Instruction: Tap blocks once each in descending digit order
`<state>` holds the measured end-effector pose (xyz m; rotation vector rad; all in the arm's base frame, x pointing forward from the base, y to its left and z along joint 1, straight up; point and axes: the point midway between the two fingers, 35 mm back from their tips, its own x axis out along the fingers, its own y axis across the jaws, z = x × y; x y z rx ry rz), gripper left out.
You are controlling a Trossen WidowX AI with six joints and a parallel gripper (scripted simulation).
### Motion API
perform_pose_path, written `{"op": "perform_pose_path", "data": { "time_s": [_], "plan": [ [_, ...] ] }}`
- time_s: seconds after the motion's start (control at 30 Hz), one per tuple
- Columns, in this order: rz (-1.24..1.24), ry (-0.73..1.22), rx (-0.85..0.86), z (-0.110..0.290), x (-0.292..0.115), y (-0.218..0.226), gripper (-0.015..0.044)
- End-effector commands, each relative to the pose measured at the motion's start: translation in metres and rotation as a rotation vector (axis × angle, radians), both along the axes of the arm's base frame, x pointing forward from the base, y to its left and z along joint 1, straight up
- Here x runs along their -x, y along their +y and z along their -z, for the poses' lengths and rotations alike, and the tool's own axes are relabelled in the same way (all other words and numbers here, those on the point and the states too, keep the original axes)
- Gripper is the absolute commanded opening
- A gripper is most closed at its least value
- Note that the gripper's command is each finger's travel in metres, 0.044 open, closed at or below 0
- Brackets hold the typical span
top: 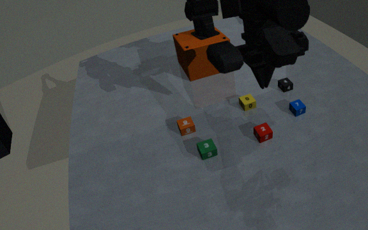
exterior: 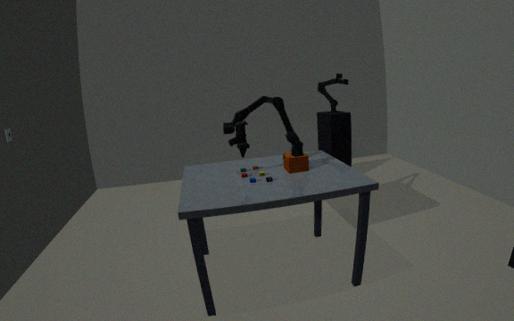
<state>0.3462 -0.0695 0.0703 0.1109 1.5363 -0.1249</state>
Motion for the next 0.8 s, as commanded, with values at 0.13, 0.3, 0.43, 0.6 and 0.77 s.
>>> {"op": "perform_pose_path", "data": {
  "time_s": [0.13,0.3,0.43,0.6,0.77],
  "plan": [
    [0.033,-0.003,0.001,0.030,-0.002,0.000,0.0020],
    [0.033,-0.002,0.001,0.081,-0.001,0.000,0.0020],
    [0.033,-0.002,0.001,0.081,-0.001,0.000,0.0020],
    [0.033,-0.002,0.001,0.085,-0.001,0.000,0.0020],
    [0.033,-0.002,0.001,0.093,-0.001,-0.001,0.0020]
  ]
}}
